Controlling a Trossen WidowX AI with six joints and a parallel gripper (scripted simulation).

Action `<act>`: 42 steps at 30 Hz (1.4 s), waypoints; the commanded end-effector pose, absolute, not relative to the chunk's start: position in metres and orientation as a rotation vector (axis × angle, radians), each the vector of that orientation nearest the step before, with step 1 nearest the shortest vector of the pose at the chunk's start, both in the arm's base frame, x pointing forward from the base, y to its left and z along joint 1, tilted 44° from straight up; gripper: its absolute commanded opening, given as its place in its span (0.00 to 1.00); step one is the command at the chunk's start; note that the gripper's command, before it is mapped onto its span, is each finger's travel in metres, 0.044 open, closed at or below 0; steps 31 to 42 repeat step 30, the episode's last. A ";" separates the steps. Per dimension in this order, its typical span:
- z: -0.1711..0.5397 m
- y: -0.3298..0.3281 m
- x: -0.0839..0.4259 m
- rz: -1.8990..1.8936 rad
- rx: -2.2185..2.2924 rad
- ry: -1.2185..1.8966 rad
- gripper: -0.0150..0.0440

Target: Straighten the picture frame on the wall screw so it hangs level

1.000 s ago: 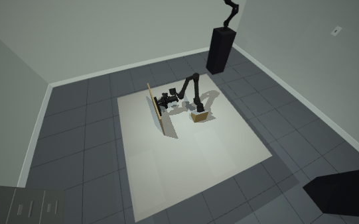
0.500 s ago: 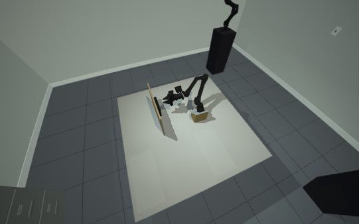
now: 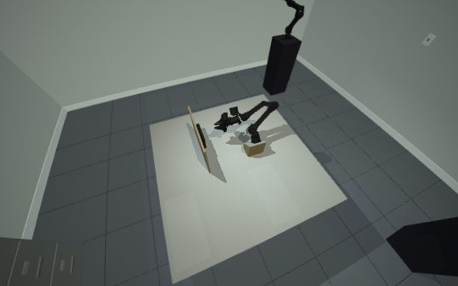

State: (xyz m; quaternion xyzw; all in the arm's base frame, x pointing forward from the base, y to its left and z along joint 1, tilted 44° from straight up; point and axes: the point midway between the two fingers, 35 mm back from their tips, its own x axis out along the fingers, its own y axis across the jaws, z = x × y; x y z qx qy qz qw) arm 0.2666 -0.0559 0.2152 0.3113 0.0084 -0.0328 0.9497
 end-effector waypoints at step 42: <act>0.224 -0.026 0.194 -0.062 0.513 0.013 0.69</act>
